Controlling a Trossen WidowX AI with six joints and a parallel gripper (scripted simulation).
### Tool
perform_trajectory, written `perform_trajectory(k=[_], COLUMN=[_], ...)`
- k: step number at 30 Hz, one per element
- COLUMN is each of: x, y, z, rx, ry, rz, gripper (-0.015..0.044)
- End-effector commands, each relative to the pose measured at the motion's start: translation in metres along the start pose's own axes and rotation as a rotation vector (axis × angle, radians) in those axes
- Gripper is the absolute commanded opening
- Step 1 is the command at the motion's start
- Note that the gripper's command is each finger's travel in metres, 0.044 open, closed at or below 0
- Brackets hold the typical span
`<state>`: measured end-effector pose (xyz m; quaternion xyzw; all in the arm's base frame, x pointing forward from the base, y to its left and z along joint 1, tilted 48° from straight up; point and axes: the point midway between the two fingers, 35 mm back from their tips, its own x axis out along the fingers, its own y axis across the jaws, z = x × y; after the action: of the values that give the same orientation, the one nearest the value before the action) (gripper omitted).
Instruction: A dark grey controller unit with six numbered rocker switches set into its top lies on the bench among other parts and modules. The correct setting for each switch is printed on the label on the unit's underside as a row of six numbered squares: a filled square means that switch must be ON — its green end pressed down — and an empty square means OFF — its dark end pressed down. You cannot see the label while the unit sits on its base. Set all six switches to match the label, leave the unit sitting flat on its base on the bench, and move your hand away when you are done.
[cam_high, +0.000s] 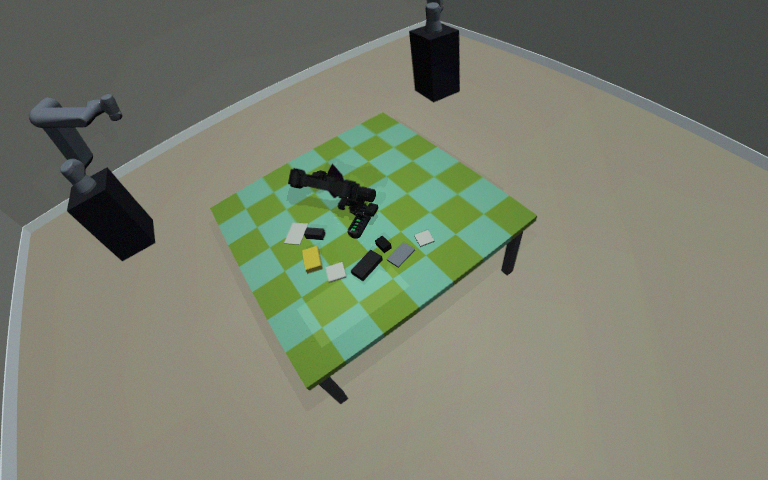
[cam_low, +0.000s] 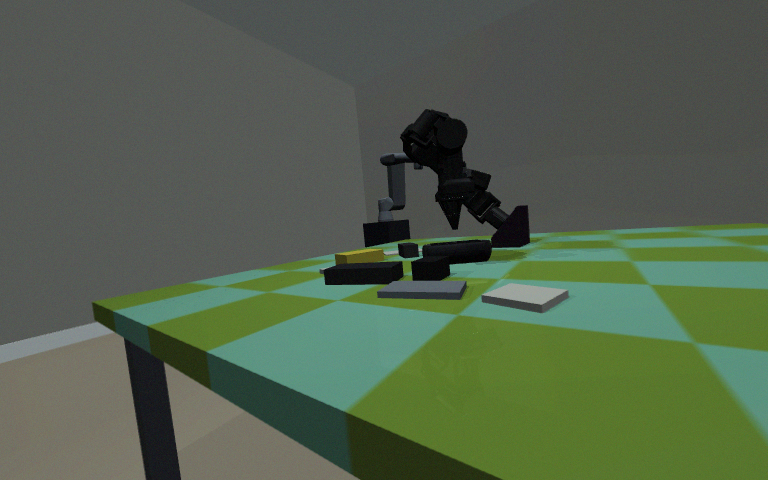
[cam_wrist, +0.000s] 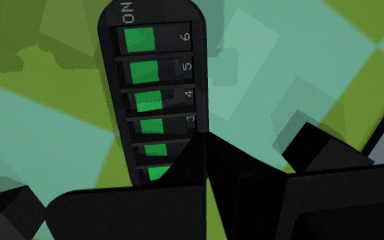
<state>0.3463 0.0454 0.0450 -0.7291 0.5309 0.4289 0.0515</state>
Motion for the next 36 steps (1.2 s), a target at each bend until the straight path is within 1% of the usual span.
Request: perform_trajectory(k=[1, 19, 21, 26, 30, 36], x=[0.019, 0.019, 0.013, -0.029, -0.031, -0.031], y=[-0.02, -0.02, -0.021, -0.021, -0.021, -0.021], z=[0.002, 0.001, 0.001, 0.002, 0.002, 0.002], rx=[-0.01, -0.004, -0.004, -0.005, -0.005, -0.005], ry=[0.0, -0.005, -0.005, -0.007, -0.007, -0.007], rz=[0.016, 0.017, 0.016, 0.016, 0.016, 0.016], gripper=[0.0, 0.0, 0.0053, 0.0184, 0.0289, 0.0131])
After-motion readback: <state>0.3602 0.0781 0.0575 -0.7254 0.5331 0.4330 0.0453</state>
